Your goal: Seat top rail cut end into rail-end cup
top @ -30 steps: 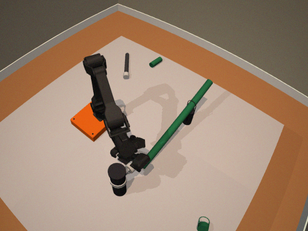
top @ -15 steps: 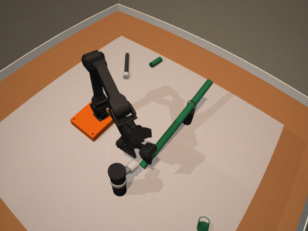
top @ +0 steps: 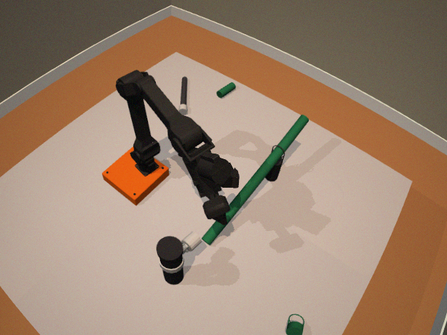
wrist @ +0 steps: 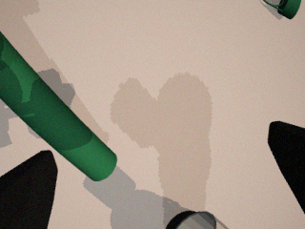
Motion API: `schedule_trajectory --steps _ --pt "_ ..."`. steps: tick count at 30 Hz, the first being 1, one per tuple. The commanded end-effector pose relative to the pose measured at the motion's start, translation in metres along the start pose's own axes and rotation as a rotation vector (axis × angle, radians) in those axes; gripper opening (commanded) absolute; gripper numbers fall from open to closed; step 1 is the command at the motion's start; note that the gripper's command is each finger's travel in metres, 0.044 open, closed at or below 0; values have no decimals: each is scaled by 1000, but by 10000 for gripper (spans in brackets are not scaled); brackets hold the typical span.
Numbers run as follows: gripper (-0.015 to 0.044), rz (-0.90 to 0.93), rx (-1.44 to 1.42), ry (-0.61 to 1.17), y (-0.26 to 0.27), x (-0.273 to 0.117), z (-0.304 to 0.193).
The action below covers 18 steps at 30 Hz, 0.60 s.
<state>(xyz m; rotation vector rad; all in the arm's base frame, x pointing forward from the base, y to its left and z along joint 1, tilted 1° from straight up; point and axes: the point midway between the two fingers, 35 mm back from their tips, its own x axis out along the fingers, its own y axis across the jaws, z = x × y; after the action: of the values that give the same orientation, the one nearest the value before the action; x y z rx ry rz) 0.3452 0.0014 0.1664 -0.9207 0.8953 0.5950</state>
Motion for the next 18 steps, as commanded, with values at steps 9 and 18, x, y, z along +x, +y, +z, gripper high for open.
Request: schedule_trajectory --steps 9,18 --pt "440 21 878 -10 32 -56 61" --pt "440 21 878 -10 32 -56 61"
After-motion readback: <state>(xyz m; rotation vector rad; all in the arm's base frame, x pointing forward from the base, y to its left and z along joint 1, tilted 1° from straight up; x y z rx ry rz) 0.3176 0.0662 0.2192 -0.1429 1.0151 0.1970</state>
